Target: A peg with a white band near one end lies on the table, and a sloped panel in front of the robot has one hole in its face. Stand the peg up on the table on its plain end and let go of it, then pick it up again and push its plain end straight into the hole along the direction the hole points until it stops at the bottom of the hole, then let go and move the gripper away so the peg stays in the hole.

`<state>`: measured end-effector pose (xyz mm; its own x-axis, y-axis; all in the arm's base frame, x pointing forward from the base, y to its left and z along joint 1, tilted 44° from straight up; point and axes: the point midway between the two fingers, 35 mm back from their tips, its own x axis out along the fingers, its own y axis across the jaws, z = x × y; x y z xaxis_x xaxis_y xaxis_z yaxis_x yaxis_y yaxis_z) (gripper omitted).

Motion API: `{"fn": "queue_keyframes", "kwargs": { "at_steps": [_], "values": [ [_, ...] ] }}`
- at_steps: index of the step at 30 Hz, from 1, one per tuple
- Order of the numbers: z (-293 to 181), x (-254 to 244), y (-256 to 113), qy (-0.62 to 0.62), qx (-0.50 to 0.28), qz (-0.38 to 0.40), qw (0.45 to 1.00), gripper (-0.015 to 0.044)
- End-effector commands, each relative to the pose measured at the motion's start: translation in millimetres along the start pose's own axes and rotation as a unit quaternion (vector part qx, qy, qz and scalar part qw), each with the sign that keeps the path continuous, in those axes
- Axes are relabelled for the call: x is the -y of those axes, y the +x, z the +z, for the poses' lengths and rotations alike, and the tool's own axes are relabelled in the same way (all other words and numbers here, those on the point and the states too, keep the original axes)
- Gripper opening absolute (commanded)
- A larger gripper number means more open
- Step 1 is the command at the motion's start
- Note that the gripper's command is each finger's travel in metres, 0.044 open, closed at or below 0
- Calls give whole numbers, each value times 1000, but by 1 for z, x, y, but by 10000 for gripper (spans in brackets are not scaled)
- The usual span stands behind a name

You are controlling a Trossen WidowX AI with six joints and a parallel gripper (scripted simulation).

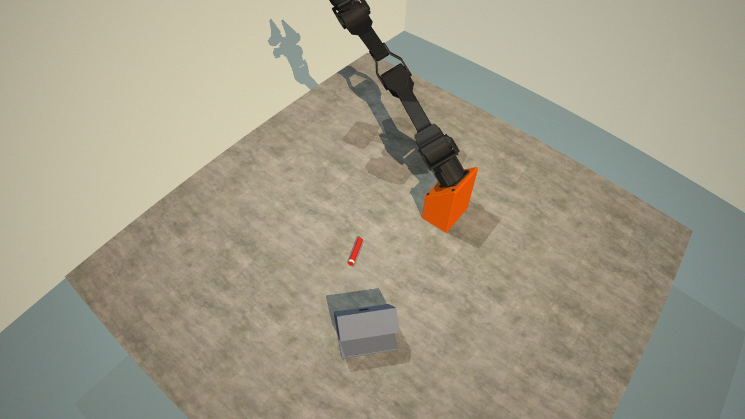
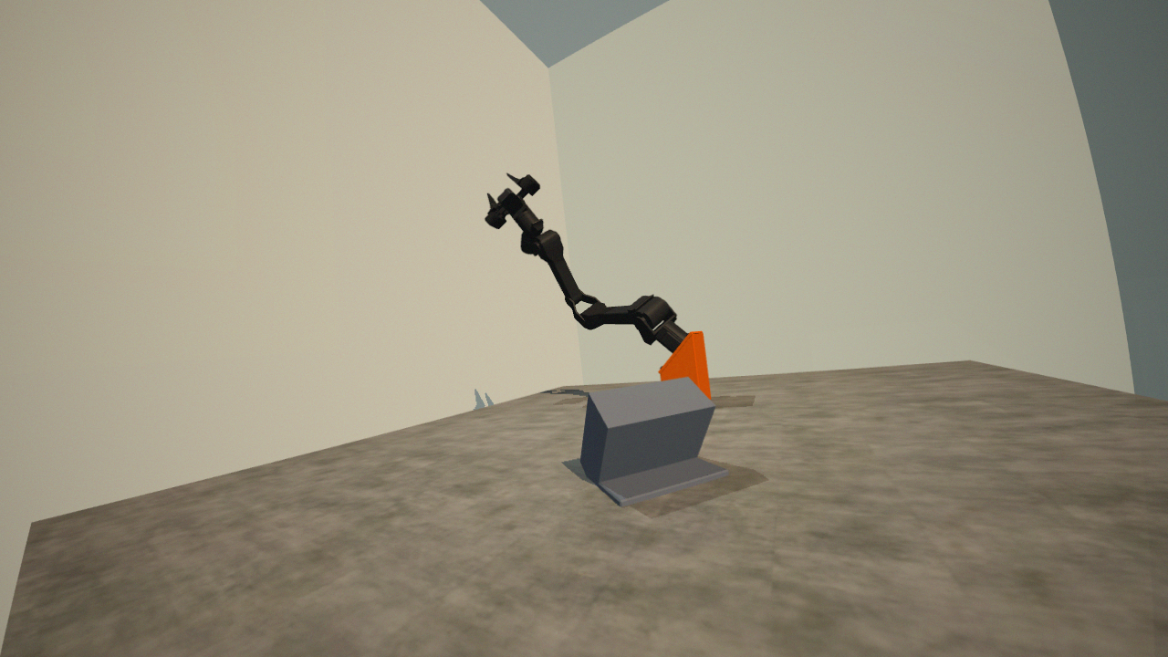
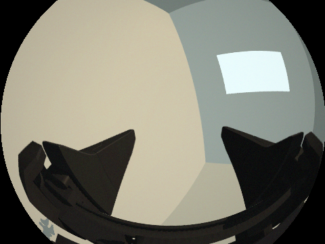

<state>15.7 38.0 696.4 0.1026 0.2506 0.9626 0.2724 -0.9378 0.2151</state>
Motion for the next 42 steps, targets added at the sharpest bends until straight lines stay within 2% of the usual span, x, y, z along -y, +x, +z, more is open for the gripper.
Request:
{"fn": "queue_keyframes", "kwargs": {
  "at_steps": [1,2,12,22,32,42],
  "values": [
    [0,0,0,-1,1,0,1000,426],
    [2,1,0,-4,3,0,1000,440],
    [35,13,0,-63,55,-8,996,440],
    [104,39,-6,-170,154,-49,972,440],
    [173,59,-25,-278,246,-106,923,440],
    [237,71,-56,-373,326,-176,850,440]
  ]
}}
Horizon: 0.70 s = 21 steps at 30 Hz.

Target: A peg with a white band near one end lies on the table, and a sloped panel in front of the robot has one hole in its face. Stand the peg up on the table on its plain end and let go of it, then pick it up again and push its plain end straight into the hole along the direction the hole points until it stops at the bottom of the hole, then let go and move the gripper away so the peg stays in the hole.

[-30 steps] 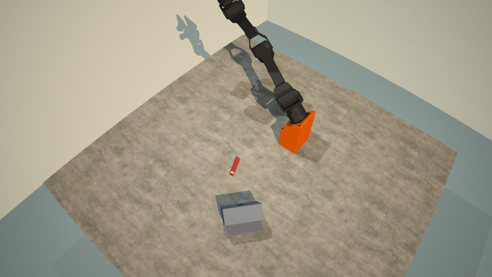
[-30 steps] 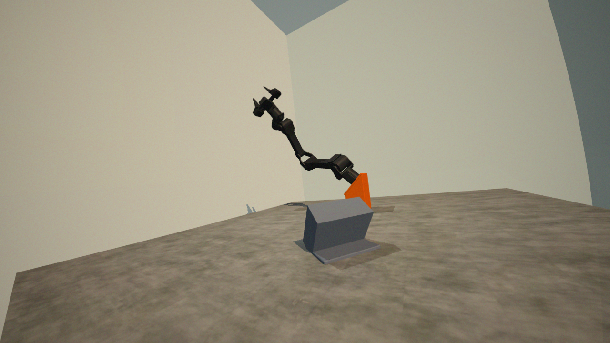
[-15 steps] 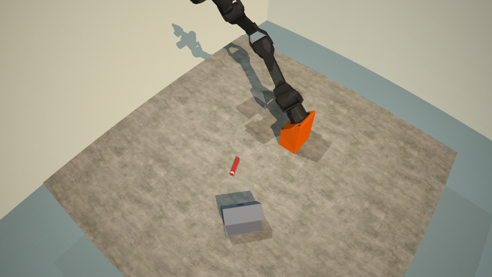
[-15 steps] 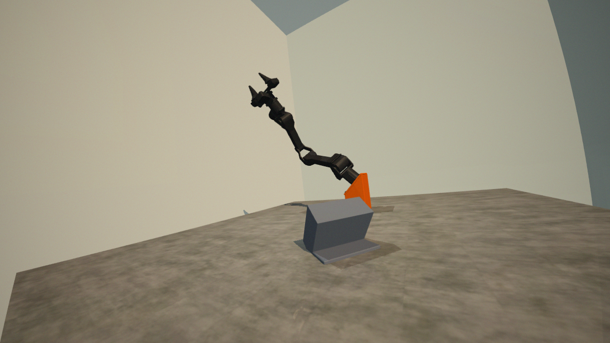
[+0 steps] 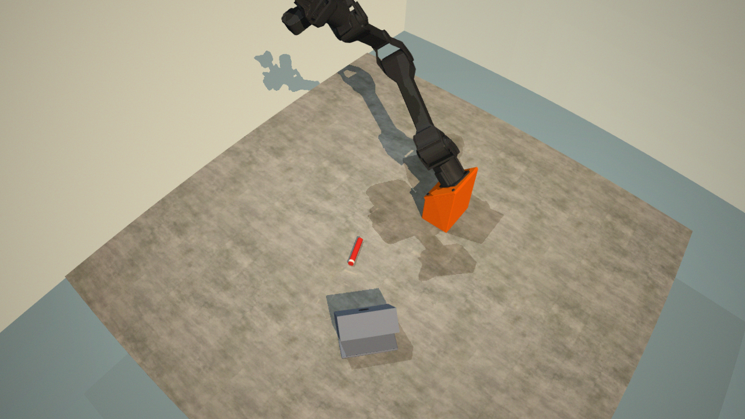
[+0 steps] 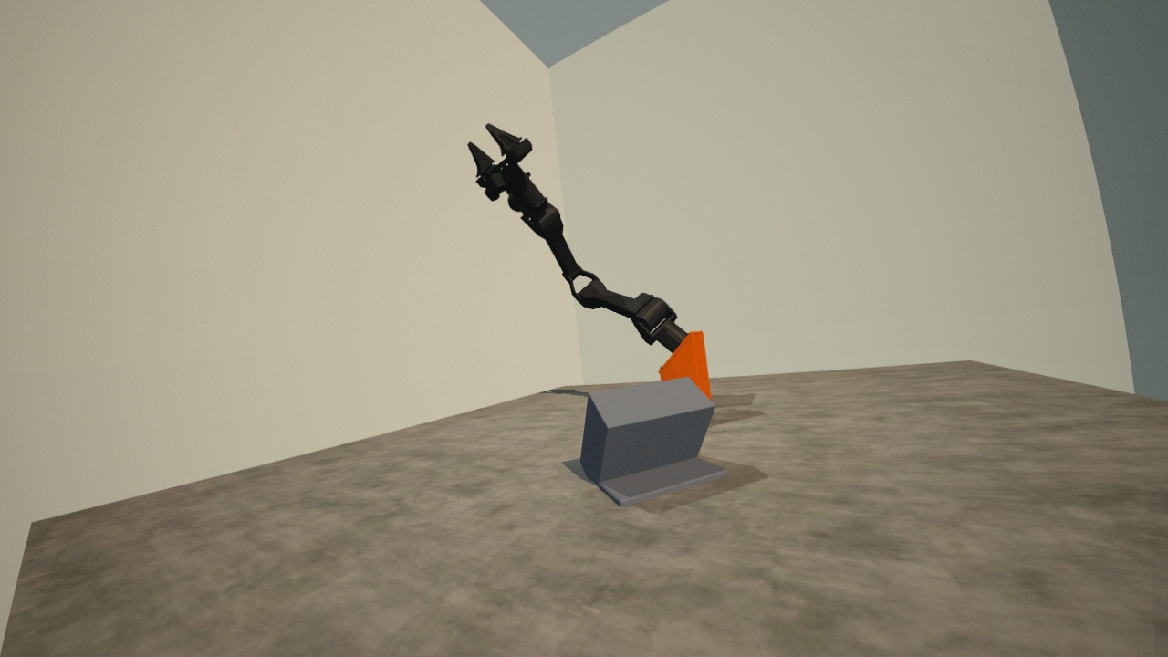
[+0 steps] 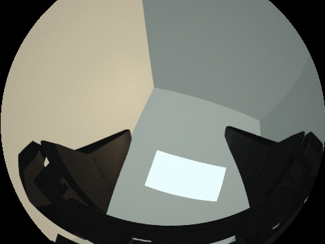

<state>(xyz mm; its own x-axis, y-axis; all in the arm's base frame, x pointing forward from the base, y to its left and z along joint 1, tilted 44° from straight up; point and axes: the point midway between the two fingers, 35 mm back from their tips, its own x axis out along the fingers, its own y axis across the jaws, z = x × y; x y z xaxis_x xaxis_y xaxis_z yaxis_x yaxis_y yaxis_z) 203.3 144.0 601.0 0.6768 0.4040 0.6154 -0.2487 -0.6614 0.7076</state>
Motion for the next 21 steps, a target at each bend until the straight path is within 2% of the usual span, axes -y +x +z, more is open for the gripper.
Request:
{"fn": "queue_keyframes", "kwargs": {
  "at_steps": [1,11,21],
  "values": [
    [16,20,5,-41,29,-27,998,440],
    [60,73,12,-160,94,-109,977,440],
    [107,121,8,-273,143,-200,930,440]
  ]
}}
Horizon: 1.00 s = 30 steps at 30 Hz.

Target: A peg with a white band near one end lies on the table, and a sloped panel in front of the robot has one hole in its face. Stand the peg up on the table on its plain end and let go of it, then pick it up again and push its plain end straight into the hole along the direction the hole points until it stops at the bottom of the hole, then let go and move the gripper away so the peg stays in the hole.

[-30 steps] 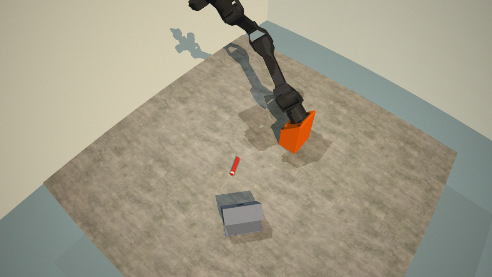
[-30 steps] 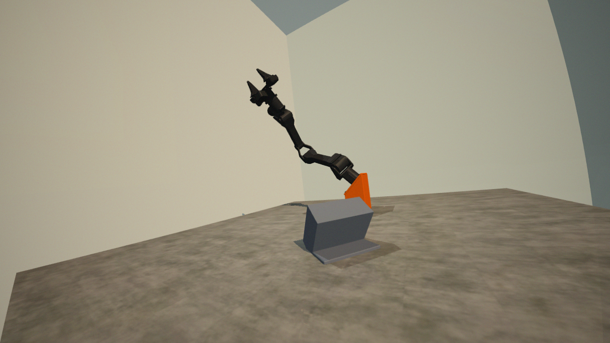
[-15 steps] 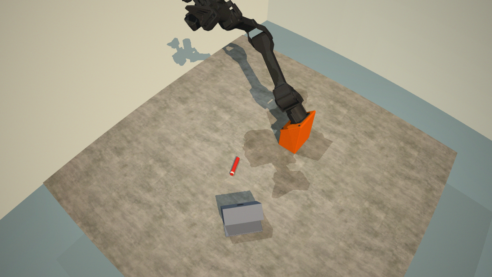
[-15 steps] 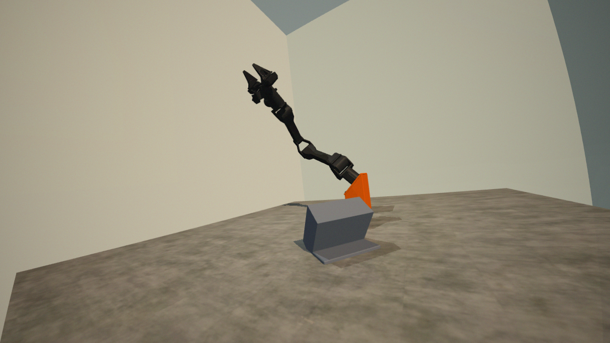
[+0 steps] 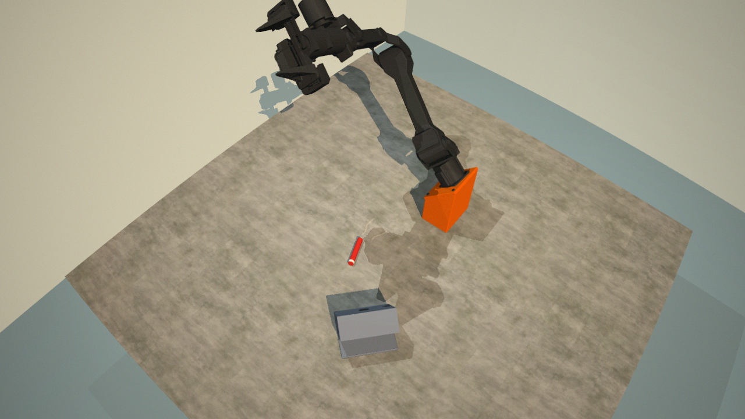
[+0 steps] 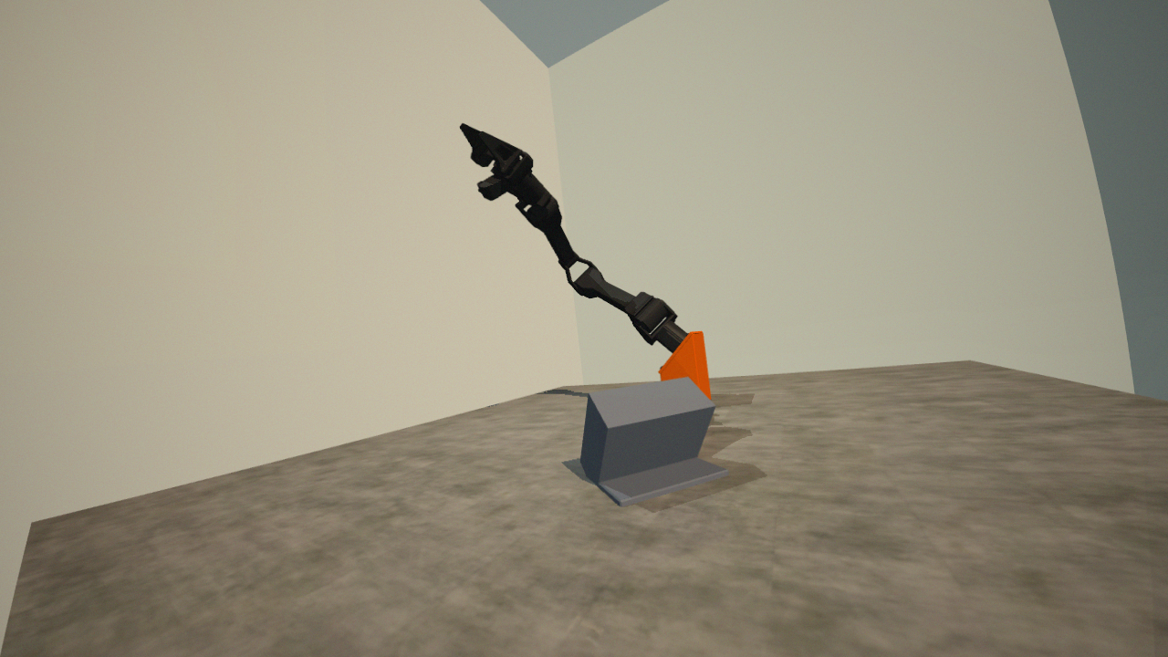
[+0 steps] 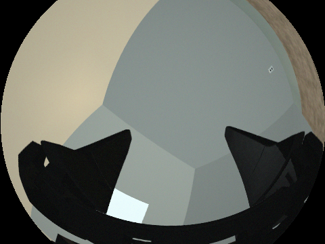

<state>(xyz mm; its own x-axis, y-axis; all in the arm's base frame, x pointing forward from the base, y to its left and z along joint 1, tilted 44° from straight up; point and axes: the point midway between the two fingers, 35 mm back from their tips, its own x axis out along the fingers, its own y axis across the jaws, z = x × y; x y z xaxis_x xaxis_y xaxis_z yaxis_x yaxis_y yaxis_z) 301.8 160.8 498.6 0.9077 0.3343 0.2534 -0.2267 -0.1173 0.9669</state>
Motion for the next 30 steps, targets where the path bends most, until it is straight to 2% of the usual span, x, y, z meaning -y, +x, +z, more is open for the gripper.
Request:
{"fn": "queue_keyframes", "kwargs": {
  "at_steps": [1,15,30],
  "values": [
    [7,24,7,-42,18,-36,998,440],
    [37,110,23,-211,55,-179,959,440],
    [75,196,16,-373,51,-336,863,440]
  ]
}}
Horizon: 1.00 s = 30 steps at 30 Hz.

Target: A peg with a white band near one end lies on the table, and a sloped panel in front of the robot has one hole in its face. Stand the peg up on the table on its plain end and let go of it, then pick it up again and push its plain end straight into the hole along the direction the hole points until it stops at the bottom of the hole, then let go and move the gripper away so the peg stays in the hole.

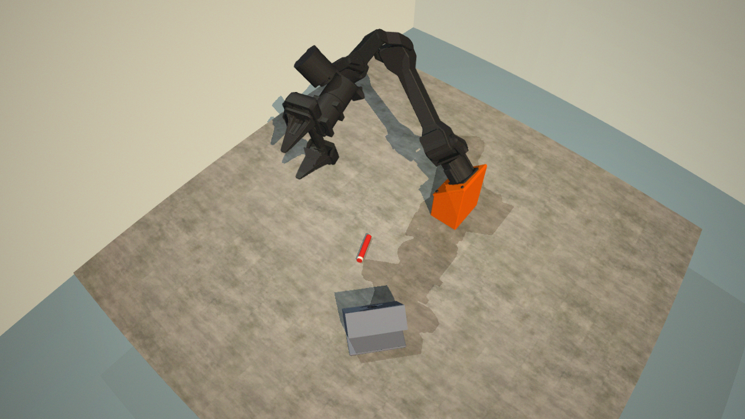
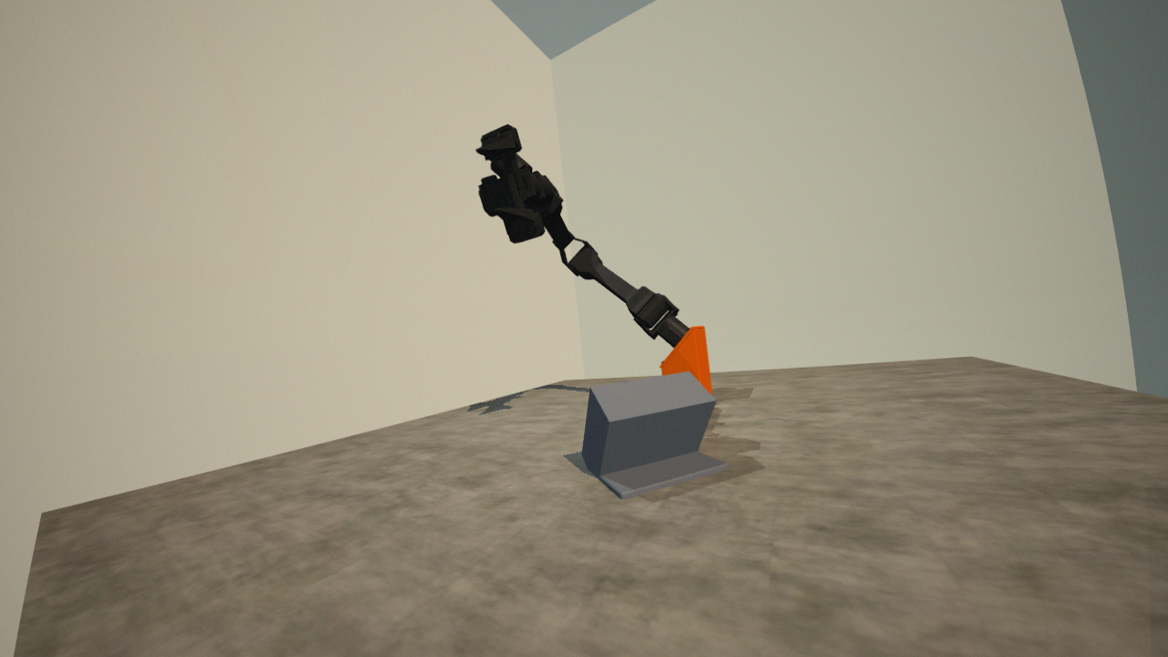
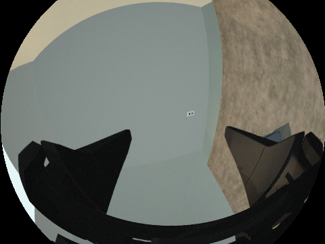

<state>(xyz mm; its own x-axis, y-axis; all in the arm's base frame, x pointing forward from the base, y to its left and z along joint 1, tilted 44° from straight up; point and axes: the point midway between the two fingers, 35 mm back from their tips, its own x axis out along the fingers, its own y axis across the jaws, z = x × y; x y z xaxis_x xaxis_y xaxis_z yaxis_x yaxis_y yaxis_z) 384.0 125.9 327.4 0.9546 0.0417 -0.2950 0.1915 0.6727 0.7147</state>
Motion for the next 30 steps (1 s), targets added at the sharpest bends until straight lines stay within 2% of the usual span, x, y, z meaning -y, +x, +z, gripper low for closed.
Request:
{"fn": "queue_keyframes", "kwargs": {
  "at_steps": [1,15,30],
  "values": [
    [-6,21,10,-44,-4,-40,998,440],
    [-26,97,34,-216,-52,-176,959,440],
    [-41,177,40,-385,-143,-297,862,440]
  ]
}}
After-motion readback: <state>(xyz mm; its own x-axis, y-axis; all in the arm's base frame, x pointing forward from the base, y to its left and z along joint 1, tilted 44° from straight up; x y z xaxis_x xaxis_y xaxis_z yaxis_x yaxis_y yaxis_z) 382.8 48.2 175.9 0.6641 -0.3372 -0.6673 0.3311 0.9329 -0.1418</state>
